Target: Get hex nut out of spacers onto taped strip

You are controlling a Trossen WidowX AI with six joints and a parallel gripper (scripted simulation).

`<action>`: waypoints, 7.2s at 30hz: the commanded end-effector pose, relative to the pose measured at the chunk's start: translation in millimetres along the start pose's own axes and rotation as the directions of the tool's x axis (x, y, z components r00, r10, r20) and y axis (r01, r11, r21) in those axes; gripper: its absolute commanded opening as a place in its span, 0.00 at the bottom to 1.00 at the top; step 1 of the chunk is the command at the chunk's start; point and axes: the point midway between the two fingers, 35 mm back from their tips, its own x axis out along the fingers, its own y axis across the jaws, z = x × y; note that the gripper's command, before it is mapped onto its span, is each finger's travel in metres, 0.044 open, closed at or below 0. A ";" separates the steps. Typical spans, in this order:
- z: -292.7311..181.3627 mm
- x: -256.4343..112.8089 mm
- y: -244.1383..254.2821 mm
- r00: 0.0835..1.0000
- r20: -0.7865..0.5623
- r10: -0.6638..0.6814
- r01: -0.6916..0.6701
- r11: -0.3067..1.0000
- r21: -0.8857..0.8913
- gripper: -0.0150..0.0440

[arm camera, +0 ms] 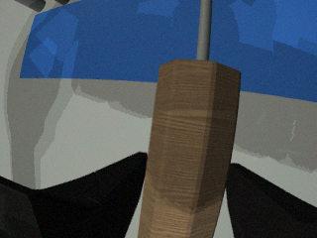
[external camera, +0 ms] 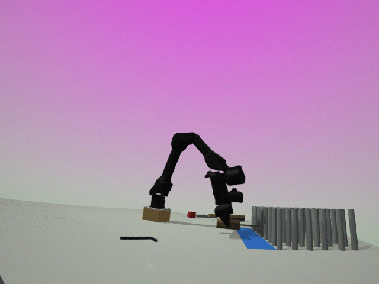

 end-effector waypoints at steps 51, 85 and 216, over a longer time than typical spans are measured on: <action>29.2 9.5 -2.2 1.000 0.010 -0.004 0.004 1.000 0.002 0.25; 15.9 21.7 -4.9 1.000 0.008 -0.004 0.004 1.000 0.001 0.25; -66.0 1.0 -4.2 1.000 -0.005 -0.004 0.004 1.000 0.001 0.25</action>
